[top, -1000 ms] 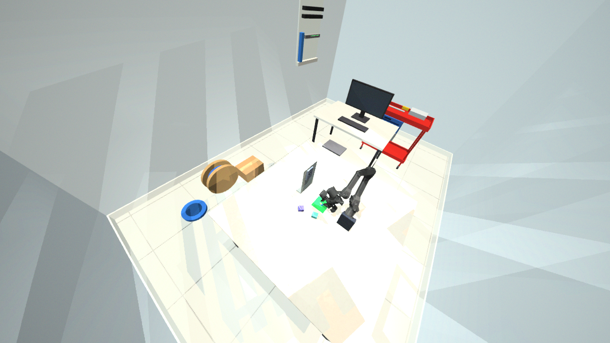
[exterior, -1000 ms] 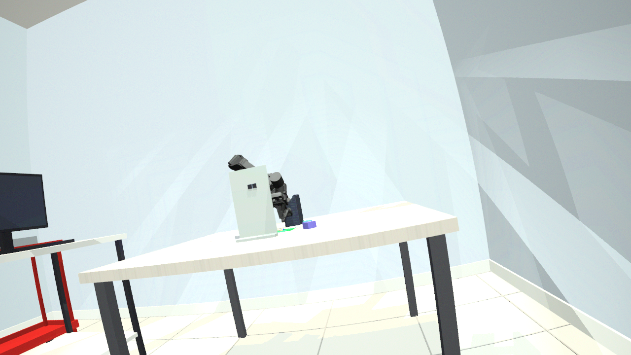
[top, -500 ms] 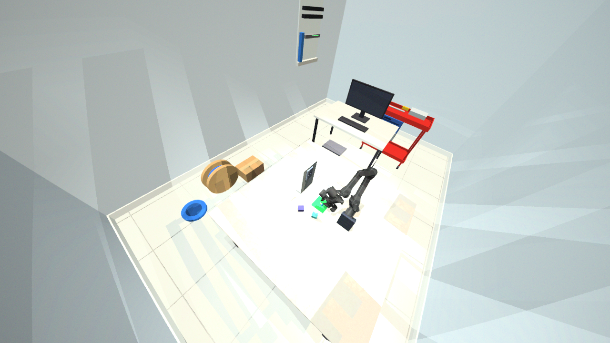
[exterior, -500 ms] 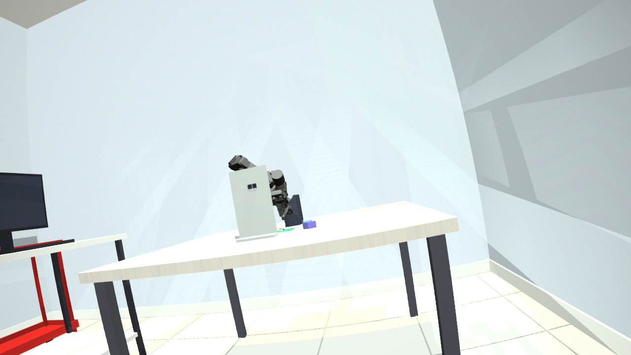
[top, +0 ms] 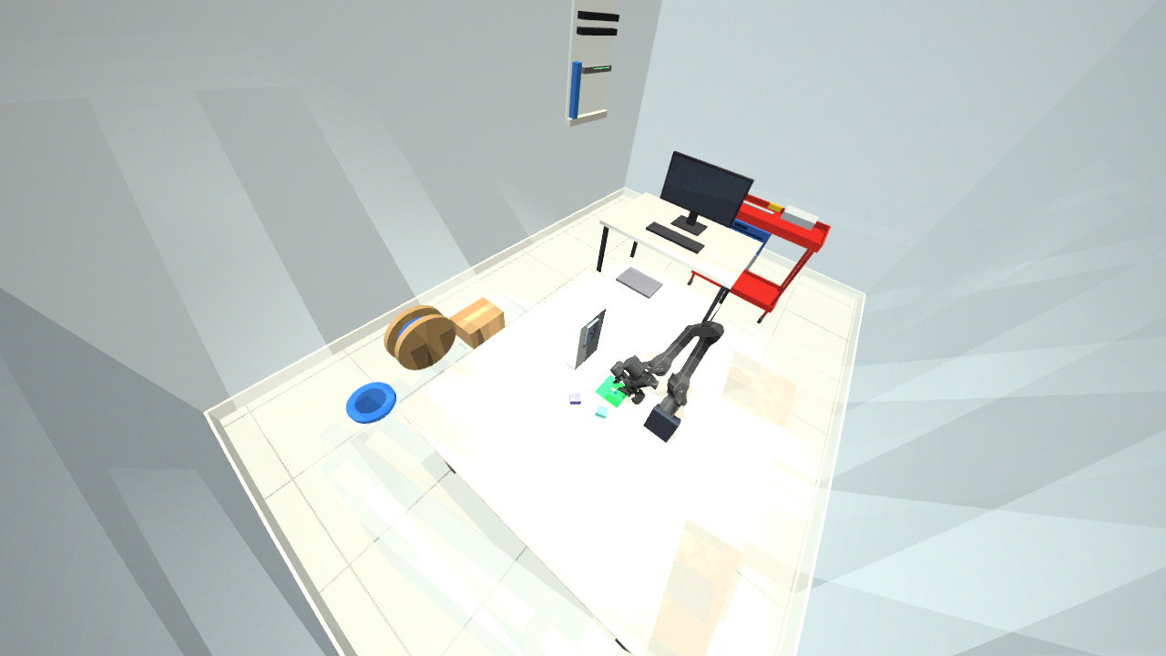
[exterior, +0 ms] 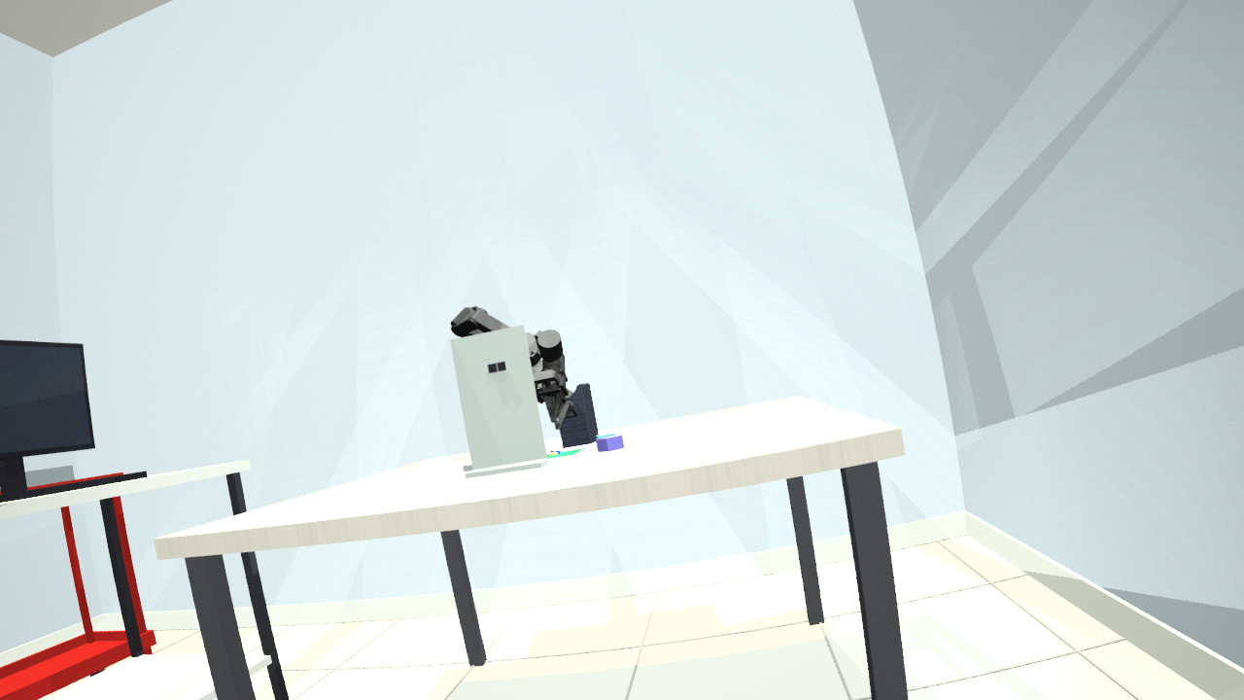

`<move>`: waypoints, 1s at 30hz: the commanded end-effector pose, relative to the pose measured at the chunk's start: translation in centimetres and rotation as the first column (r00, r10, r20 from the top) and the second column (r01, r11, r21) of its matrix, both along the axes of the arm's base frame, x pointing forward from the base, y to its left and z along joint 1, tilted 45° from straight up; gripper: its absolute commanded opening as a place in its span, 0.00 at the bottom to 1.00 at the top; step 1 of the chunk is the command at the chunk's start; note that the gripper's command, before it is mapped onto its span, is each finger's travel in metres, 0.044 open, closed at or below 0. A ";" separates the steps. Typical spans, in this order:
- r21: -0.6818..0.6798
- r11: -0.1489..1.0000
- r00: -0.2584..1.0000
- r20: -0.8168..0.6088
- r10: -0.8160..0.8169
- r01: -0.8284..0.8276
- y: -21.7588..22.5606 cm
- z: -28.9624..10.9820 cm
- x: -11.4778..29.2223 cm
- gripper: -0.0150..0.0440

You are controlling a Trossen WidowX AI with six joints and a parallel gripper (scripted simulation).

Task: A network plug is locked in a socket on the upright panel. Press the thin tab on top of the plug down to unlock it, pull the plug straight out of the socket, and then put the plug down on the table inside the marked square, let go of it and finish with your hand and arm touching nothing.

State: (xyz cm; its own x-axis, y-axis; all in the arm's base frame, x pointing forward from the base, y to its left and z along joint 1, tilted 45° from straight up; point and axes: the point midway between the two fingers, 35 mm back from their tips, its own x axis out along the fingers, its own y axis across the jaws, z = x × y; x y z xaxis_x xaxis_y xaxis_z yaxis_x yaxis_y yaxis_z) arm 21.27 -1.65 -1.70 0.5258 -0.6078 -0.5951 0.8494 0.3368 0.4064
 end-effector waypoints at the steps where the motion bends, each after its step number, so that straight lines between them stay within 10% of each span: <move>1: 0.001 1.000 1.000 0.010 -0.003 0.003 0.3 0.4 0.2 0.52; 30: -0.005 1.000 1.000 0.013 -0.002 0.002 2.0 2.4 -0.1 0.52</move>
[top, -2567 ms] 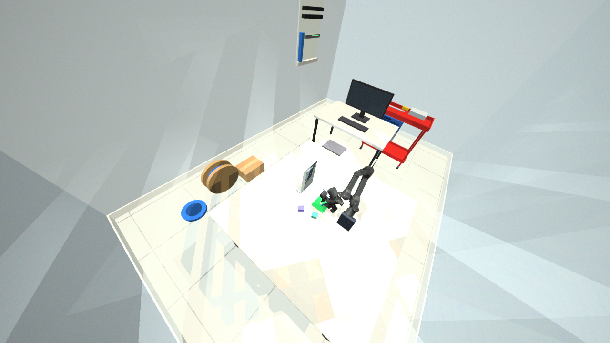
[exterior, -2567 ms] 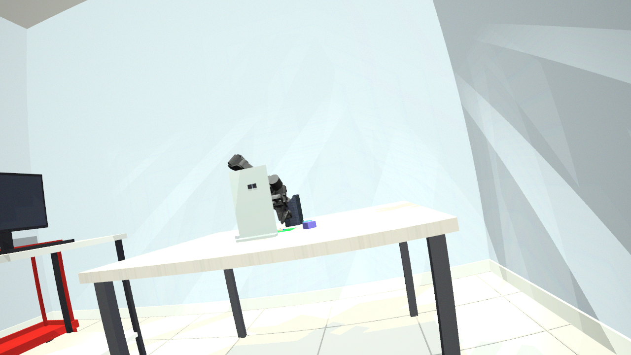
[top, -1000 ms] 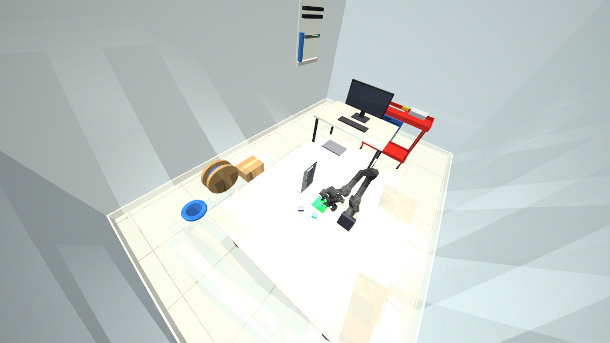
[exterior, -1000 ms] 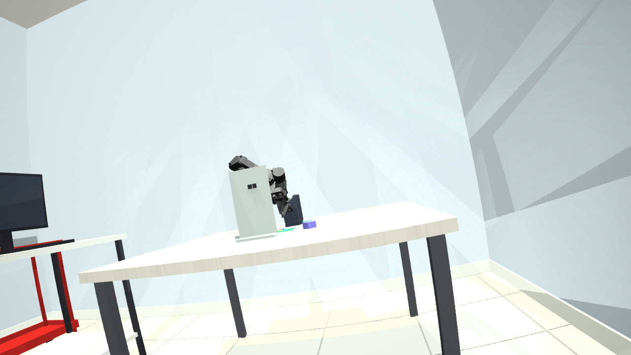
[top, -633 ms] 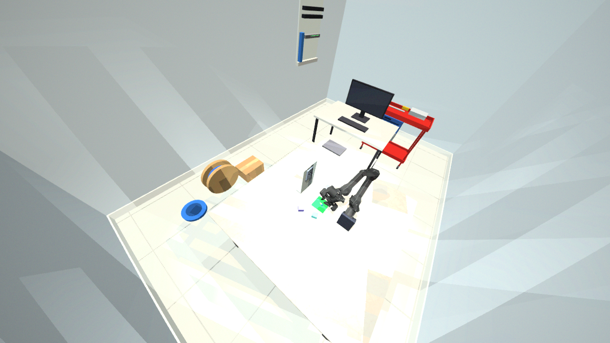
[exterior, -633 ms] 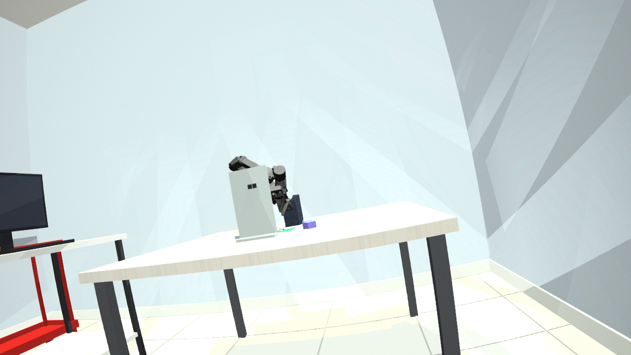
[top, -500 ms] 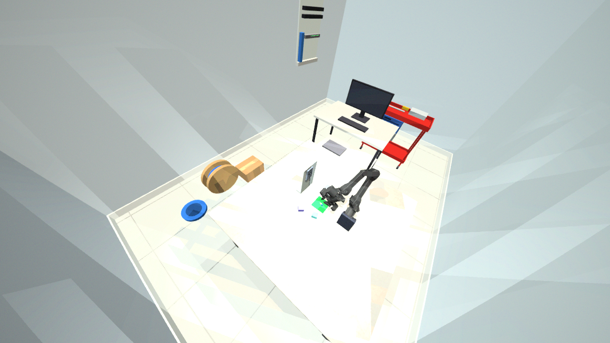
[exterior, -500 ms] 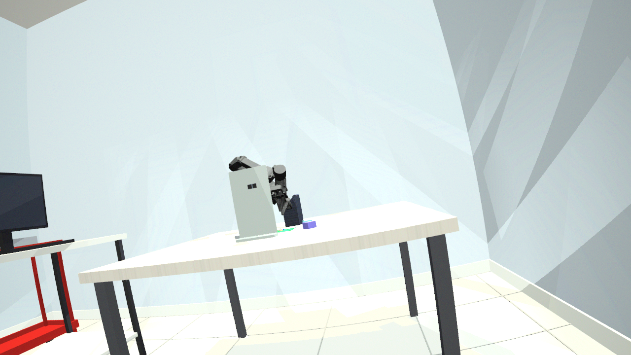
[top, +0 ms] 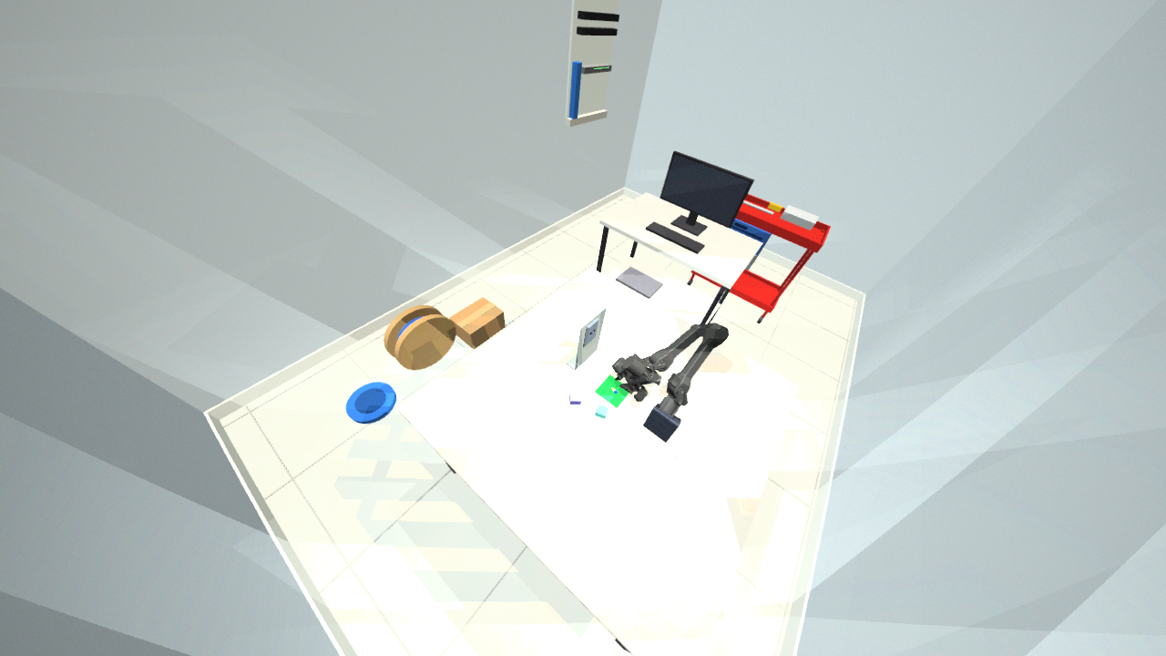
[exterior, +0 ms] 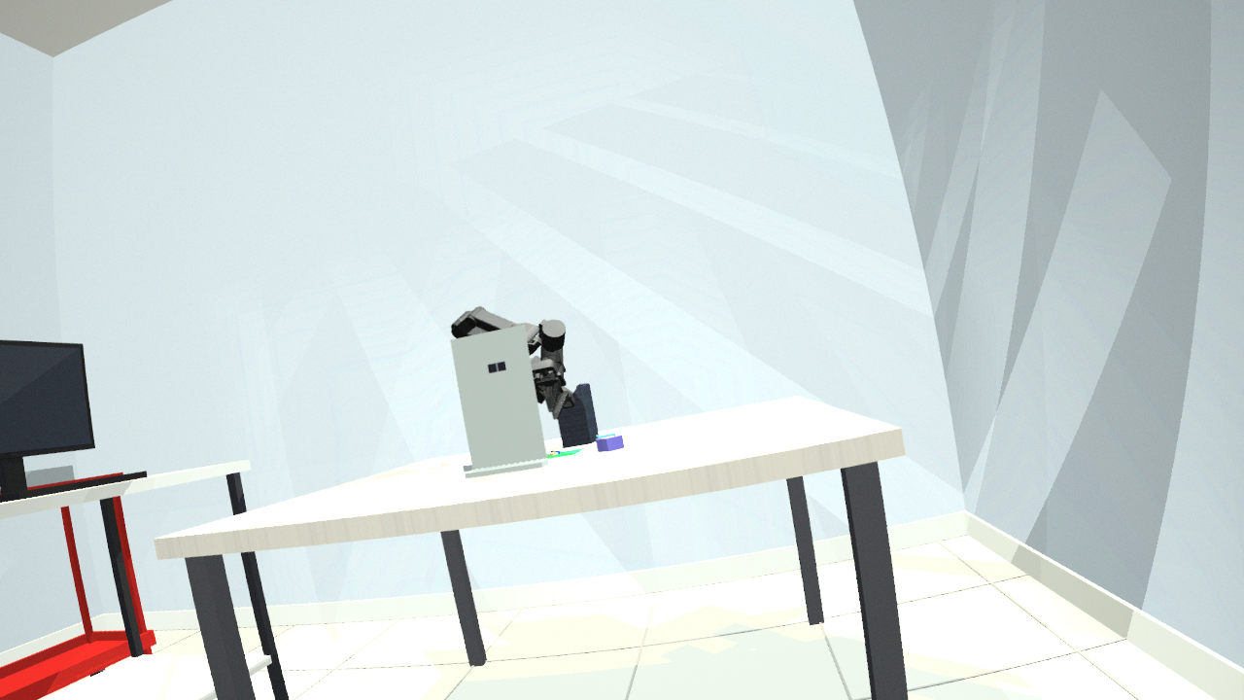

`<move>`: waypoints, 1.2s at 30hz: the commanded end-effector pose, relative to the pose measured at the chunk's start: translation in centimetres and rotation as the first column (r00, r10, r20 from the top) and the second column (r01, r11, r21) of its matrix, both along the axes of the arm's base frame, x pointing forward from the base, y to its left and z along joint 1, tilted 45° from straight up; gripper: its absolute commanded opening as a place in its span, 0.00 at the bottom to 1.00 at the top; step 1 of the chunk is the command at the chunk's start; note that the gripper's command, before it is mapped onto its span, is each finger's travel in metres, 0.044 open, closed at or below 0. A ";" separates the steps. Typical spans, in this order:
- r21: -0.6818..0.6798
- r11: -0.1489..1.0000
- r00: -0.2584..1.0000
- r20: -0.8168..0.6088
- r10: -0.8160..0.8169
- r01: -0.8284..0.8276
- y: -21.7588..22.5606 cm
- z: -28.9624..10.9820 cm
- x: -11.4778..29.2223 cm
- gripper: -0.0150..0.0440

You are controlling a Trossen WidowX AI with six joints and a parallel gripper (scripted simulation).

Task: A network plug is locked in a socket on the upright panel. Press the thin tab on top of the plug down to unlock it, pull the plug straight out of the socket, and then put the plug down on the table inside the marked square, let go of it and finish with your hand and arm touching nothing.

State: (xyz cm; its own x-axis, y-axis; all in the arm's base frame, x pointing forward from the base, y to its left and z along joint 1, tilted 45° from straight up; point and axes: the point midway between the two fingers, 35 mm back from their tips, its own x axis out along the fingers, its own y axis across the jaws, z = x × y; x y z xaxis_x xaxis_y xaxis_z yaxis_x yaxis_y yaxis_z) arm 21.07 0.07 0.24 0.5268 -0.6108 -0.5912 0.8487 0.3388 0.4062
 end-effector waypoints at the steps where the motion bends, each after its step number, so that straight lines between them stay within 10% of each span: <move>1: 0.000 1.000 1.000 0.011 -0.002 0.002 0.3 0.5 0.1 0.52; 36: -0.004 1.000 1.000 0.007 0.005 -0.005 3.3 3.8 0.0 0.52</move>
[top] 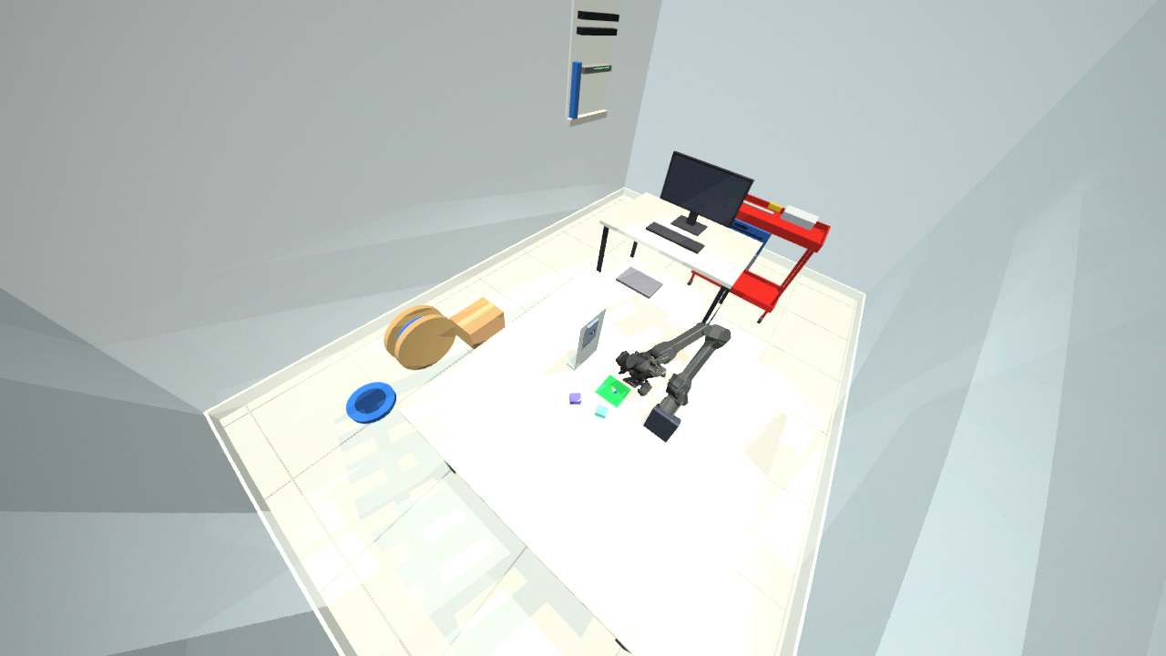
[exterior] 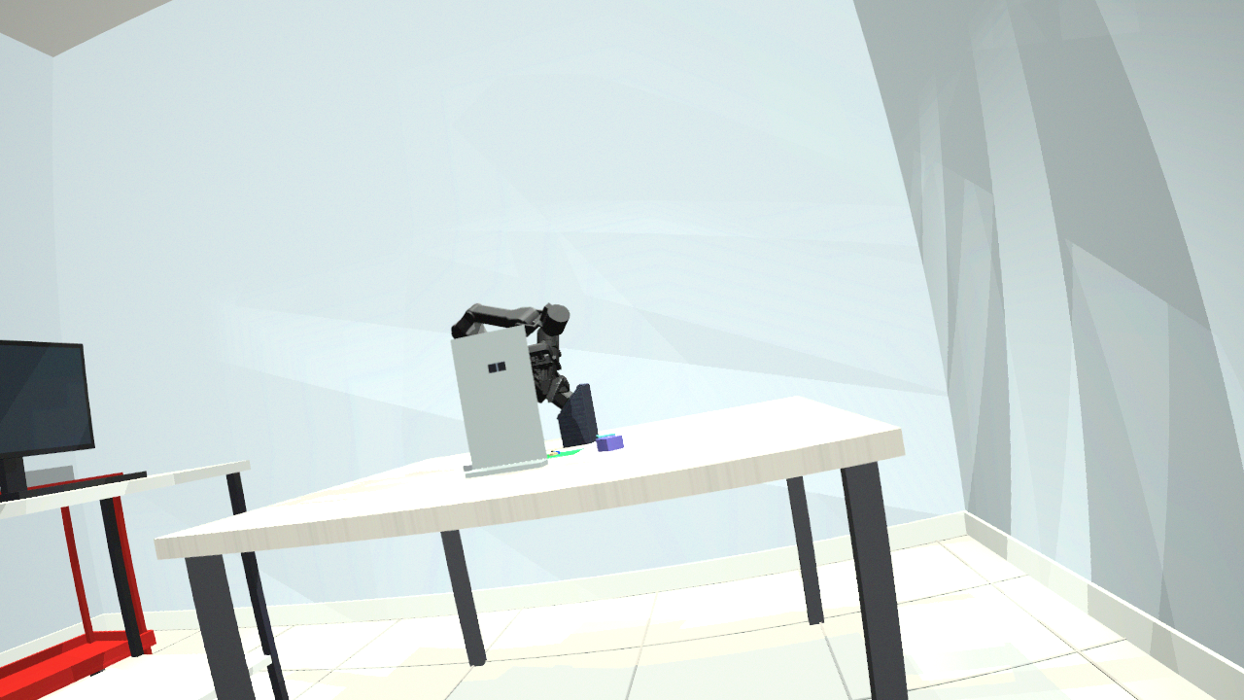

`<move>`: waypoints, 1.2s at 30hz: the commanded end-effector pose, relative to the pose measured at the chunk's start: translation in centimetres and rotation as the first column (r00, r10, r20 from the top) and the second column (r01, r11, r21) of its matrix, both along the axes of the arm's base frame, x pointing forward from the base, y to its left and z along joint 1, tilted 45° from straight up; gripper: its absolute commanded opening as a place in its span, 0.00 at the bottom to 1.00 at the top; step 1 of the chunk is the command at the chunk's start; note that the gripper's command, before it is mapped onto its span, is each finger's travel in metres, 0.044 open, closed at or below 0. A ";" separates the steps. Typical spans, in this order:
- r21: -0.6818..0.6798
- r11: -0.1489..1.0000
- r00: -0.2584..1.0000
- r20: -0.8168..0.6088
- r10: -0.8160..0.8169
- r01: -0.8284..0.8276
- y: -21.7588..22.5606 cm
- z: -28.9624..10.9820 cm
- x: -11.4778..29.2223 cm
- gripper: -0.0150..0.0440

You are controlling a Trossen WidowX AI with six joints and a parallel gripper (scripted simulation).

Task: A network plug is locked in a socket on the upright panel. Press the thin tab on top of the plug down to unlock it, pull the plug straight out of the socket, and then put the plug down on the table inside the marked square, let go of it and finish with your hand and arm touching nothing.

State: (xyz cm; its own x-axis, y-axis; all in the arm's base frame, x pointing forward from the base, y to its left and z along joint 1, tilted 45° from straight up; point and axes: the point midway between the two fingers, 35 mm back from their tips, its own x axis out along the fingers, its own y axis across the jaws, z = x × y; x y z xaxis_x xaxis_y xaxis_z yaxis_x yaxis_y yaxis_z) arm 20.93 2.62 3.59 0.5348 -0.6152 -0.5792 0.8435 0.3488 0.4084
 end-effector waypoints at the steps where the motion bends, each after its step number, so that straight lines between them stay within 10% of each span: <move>1: 0.009 1.000 1.000 -0.001 -0.001 0.001 0.9 0.7 0.2 0.52; 30: 0.003 1.000 1.000 0.012 -0.001 0.001 6.2 6.7 0.0 0.52; 36: 0.003 1.000 1.000 0.012 -0.001 0.001 6.2 6.7 0.0 0.79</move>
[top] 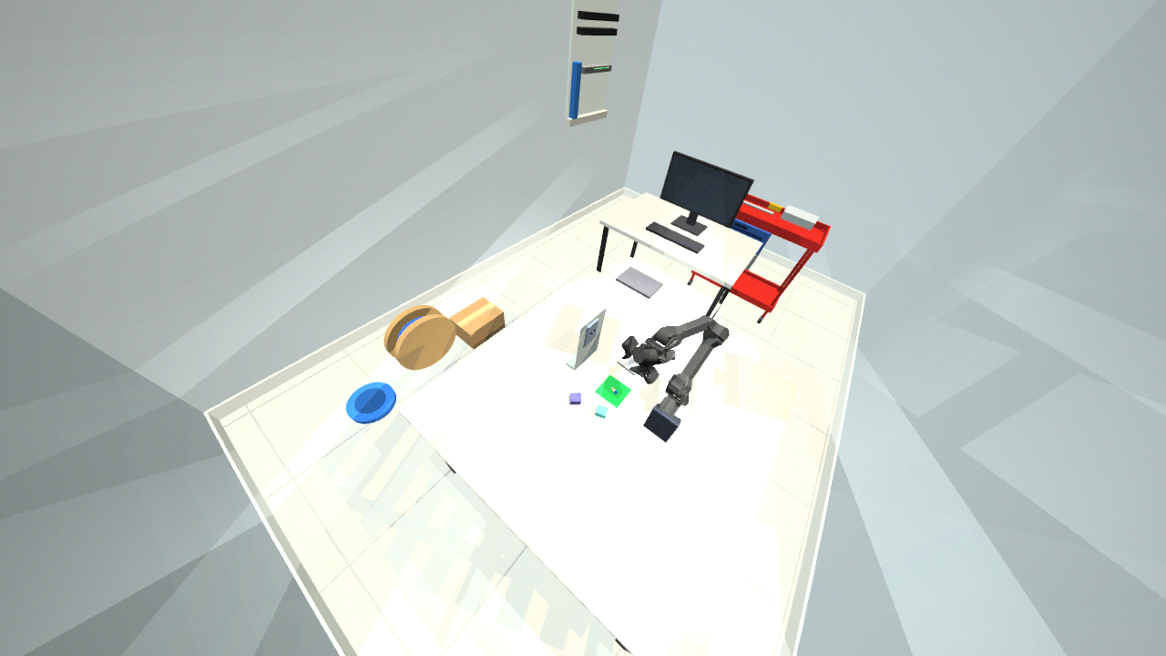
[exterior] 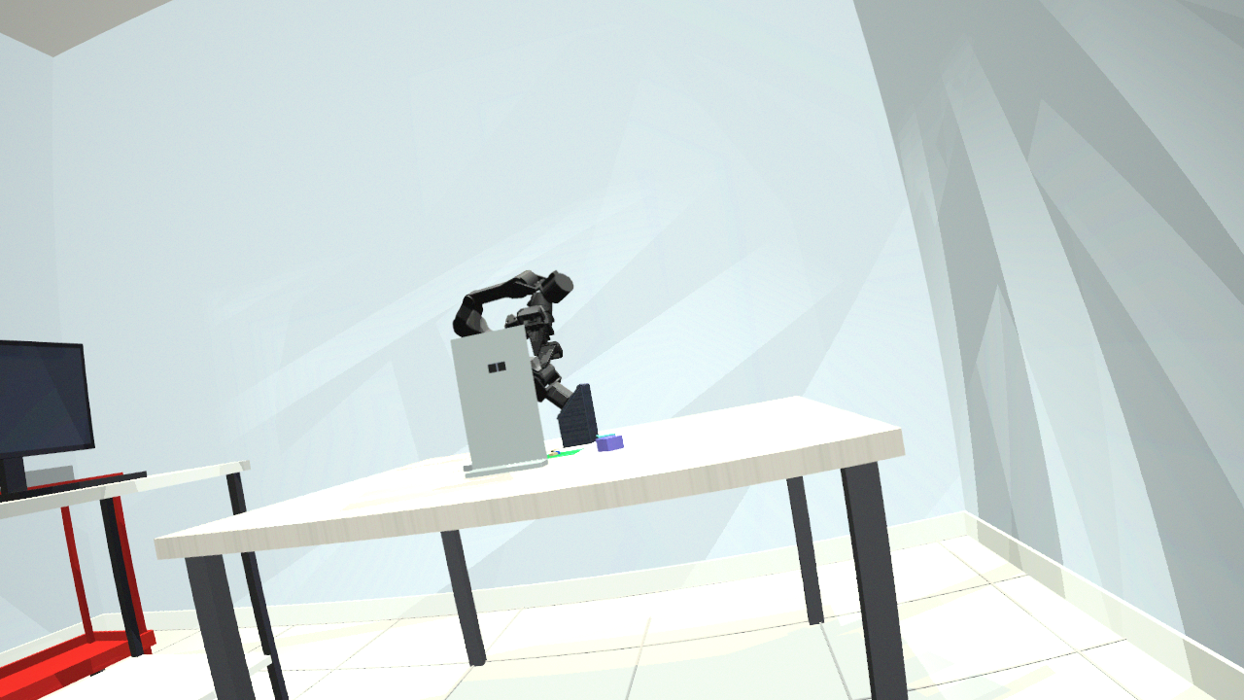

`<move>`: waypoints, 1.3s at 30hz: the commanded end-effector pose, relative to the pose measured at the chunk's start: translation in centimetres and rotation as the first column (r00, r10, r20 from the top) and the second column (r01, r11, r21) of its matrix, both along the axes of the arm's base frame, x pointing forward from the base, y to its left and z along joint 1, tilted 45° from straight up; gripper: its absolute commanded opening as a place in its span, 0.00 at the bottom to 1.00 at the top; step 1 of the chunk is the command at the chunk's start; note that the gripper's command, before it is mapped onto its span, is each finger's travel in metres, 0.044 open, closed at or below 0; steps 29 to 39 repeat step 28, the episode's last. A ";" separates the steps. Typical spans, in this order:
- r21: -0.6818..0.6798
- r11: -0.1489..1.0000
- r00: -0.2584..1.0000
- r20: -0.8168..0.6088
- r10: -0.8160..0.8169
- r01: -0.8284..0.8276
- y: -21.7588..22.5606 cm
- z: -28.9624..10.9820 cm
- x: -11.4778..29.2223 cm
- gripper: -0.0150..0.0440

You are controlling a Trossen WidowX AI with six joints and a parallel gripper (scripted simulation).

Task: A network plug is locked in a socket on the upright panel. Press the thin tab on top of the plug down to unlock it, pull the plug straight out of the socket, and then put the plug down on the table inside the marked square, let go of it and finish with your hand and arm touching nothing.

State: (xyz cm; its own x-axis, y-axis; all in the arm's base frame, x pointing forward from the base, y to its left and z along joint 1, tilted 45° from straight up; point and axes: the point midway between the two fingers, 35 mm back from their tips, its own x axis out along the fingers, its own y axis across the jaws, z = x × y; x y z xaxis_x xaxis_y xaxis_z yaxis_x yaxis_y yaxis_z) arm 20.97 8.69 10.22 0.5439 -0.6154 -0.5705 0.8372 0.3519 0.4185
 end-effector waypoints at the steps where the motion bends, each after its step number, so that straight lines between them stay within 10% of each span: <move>1: 0.006 1.000 1.000 -0.001 -0.004 0.004 0.1 0.1 0.0 0.83; 5: 0.006 1.000 1.000 -0.001 -0.004 0.004 0.1 0.1 0.0 1.00; 39: 0.006 1.000 1.000 -0.001 -0.004 0.004 0.1 0.1 0.0 1.00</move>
